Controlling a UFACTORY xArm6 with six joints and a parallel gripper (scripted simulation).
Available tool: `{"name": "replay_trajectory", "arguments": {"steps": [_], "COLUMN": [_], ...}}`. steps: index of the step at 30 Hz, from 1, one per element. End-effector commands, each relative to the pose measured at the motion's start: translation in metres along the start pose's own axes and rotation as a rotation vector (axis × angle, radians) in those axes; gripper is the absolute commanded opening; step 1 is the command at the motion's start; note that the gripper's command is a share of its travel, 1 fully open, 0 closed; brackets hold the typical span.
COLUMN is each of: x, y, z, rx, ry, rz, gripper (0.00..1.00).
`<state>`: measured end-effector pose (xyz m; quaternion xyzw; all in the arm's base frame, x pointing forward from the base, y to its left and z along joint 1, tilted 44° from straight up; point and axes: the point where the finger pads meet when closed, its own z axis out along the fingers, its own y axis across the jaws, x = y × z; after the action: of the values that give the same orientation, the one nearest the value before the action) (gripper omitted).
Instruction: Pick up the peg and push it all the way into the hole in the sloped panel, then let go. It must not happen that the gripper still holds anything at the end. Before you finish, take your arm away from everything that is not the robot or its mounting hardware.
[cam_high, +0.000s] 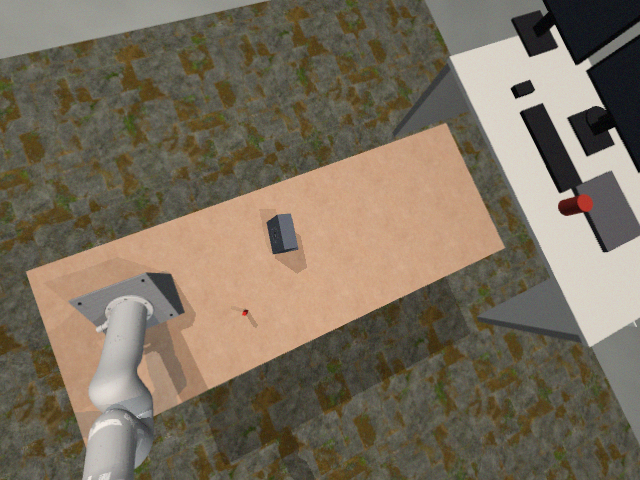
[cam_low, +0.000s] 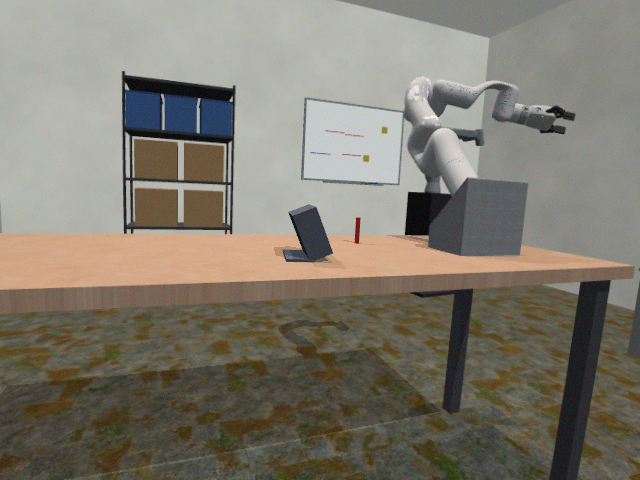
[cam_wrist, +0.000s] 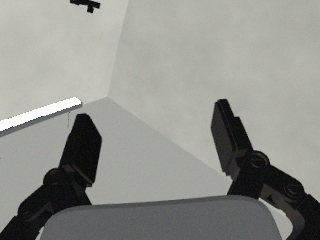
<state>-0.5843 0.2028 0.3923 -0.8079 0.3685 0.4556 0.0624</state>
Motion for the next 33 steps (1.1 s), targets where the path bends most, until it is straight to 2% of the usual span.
{"name": "replay_trajectory", "arguments": {"steps": [1,4,10,17,19,24,33], "x": [-0.002,-0.004,-0.015,-0.019,-0.019,-0.016,-0.002], "y": [0.000,-0.010,-0.098,-0.183,-0.183,-0.258,-0.365], "z": [-0.001,0.002,0.017,0.021,0.021,0.016,-0.005], "rx": [0.000,0.016,0.159,0.289,0.289,0.400,0.549], "ry": [-0.003,-0.002,0.014,0.051,0.051,0.100,0.200], "rz": [0.002,-0.007,-0.075,-0.134,-0.134,-0.181,-0.241], "gripper": [1.00,1.00,1.00,1.00,1.00,1.00,1.00]}}
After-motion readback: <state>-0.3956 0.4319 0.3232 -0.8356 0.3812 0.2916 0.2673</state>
